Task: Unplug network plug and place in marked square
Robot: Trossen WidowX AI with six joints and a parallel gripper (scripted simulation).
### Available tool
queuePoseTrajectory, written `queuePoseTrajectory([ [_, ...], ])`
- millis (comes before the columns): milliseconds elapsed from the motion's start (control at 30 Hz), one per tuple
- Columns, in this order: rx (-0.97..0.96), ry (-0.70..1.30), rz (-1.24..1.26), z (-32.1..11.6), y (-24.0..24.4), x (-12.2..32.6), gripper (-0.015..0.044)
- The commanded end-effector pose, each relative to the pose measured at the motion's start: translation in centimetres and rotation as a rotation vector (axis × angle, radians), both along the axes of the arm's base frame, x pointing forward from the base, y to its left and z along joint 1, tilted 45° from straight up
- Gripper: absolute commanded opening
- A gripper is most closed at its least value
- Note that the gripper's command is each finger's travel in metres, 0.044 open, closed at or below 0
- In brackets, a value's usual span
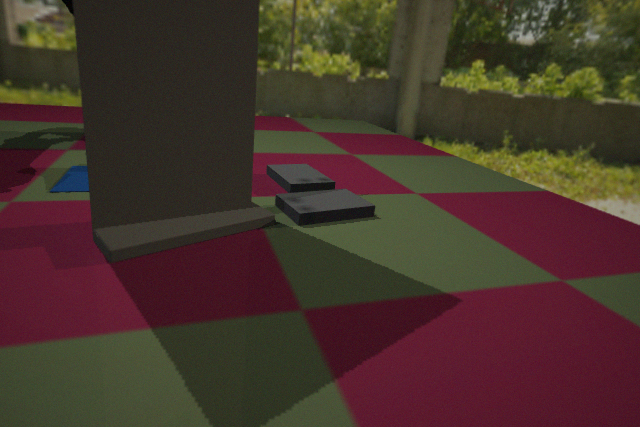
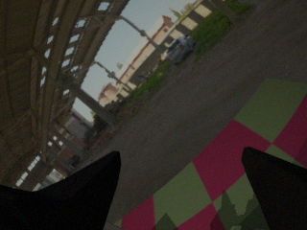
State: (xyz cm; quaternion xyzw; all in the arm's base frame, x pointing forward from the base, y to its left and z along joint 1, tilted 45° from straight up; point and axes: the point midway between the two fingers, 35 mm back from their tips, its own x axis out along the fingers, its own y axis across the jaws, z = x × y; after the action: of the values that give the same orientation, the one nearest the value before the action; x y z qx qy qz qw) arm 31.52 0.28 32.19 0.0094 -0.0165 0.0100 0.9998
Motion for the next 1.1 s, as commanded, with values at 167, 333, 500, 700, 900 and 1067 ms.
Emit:
queuePoseTrajectory([
  [167,0.105,0.103,0.091,-4.1,1.5,0.2,0.0243],
  [333,0.231,0.229,0.18,-8.7,3.2,-0.2,0.0156],
  [500,0.364,0.365,0.254,-13.2,4.8,-1.2,0.0156],
  [700,0.531,0.541,0.323,-18.2,6.7,-3.3,0.0156],
  [900,0.684,0.706,0.364,-22.2,8.2,-5.8,0.0156],
  [1067,0.689,0.711,0.365,-22.3,8.2,-5.9,0.0156],
])
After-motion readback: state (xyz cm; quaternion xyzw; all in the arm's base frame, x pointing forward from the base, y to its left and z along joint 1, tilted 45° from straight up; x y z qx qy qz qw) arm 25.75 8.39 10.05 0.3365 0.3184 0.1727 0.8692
